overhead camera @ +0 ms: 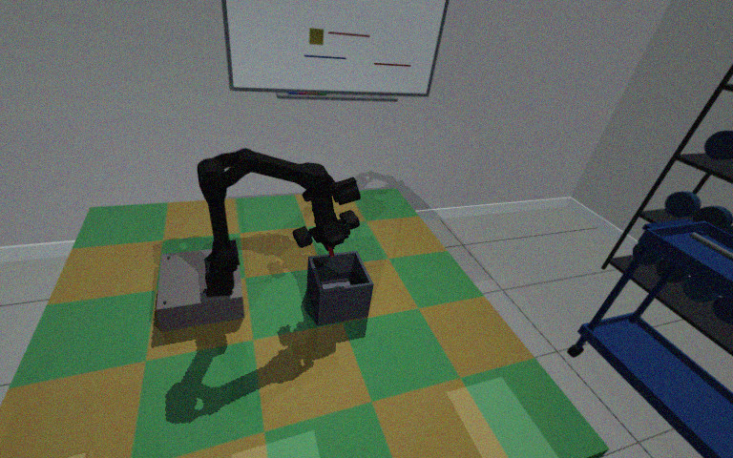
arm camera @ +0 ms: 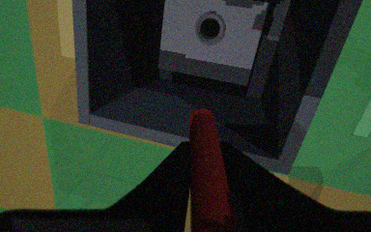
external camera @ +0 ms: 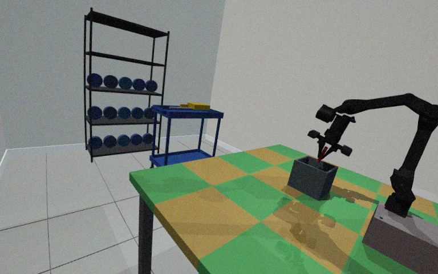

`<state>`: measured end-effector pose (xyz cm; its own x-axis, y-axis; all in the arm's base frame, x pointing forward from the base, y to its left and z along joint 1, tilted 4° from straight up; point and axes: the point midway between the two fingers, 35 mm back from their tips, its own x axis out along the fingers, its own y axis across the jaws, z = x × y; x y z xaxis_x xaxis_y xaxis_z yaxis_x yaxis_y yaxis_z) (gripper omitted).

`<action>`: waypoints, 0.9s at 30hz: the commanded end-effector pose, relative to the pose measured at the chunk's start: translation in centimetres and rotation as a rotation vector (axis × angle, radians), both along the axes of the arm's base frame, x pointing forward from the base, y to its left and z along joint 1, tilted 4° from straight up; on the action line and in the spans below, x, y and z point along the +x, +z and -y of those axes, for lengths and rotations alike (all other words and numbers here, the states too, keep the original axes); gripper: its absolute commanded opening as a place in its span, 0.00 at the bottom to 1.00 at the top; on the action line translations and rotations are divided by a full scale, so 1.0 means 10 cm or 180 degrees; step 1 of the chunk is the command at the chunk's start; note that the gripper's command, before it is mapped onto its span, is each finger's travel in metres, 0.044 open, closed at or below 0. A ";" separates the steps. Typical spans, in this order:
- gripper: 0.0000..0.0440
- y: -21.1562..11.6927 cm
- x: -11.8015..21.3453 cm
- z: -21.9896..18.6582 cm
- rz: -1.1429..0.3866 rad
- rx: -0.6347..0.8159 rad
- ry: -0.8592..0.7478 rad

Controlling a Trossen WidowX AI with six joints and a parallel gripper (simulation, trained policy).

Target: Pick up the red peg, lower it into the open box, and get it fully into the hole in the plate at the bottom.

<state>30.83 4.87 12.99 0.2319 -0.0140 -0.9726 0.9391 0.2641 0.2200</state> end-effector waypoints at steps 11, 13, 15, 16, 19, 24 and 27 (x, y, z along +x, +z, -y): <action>0.00 -0.18 0.09 0.26 -0.0201 -0.0063 0.0043; 0.00 -0.23 0.10 0.29 -0.0229 -0.0062 0.0048; 0.00 -0.29 0.11 0.31 -0.0256 -0.0051 0.0052; 0.00 -0.32 0.12 0.32 -0.0267 -0.0044 0.0055; 0.00 -0.40 0.14 0.34 -0.0300 -0.0017 0.0065; 0.00 -0.51 0.19 0.37 -0.0327 0.0013 0.0089; 0.00 -0.56 0.22 0.40 -0.0329 0.0022 0.0108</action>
